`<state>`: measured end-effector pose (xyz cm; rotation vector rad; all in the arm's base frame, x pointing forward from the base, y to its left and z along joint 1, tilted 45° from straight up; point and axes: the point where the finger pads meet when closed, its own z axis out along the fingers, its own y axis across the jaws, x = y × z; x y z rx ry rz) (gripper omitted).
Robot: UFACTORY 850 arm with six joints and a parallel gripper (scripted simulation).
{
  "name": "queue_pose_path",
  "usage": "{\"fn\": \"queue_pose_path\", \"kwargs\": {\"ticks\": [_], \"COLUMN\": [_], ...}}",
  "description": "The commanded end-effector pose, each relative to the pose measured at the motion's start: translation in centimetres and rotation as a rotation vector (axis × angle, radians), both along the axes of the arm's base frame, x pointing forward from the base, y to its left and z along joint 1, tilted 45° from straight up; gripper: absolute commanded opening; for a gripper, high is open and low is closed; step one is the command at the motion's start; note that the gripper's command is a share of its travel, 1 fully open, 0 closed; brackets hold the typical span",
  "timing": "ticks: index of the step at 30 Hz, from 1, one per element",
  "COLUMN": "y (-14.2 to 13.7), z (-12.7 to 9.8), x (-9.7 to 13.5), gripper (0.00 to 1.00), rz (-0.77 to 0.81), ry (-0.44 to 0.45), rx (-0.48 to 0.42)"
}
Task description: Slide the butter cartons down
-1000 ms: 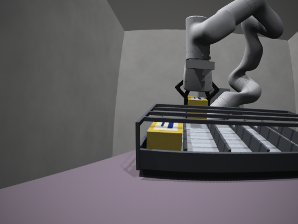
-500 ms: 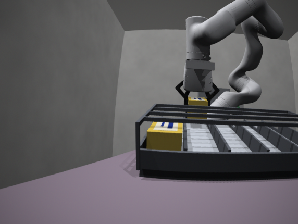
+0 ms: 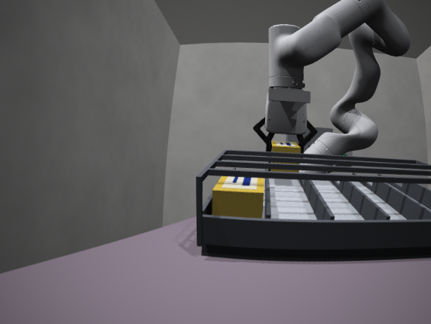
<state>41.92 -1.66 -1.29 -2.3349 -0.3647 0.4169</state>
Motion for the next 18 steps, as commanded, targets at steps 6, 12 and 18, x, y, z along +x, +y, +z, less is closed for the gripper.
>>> {"fn": "queue_pose_path", "kwargs": {"ticks": [6, 12, 18], "y": [-0.05, 0.12, 0.12], "z": [0.03, -0.09, -0.09], "x": [0.08, -0.04, -0.04], "gripper": [0.0, 0.0, 0.0], "rz": [-0.001, -0.001, -0.001], "ry": [-0.002, -0.002, -0.002], "rx": [-0.001, -0.001, -0.001]}}
